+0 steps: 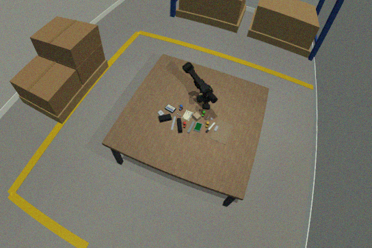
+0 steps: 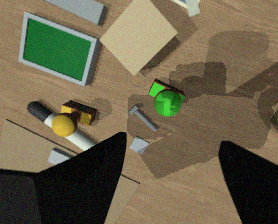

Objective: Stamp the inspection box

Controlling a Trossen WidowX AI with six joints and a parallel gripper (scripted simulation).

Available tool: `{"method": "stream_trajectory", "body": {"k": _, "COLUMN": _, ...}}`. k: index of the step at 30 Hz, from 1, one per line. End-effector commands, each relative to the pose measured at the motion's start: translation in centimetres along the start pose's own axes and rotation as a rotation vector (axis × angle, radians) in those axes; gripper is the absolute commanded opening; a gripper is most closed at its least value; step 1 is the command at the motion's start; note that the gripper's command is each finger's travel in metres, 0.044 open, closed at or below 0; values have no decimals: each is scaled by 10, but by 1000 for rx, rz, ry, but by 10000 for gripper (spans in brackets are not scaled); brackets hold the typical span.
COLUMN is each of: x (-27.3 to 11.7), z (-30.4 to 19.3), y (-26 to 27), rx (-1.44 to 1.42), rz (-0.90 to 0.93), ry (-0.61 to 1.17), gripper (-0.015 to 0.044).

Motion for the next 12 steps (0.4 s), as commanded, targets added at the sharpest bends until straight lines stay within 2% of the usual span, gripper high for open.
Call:
{"method": "stream_trajectory", "body": {"k": 1, "x": -1, "z": 0, "y": 0, "rx": 3, "rz": -3, "ry": 4, "gripper": 262}}
{"method": "stream_trajectory", "body": {"k": 12, "x": 0, "z": 0, "y": 0, "rx": 0, "rz": 0, "ry": 0, "gripper": 262}}
Point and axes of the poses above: the point midway between the two fingers, 35 mm back from their tips, its own x axis out along the fingers, its own y axis across the jaws, z = x × y, the point moved 5 cm from there along -x, back along the fingers, and after that the axes turned 5 degrees about x, right-handed, at the moved point
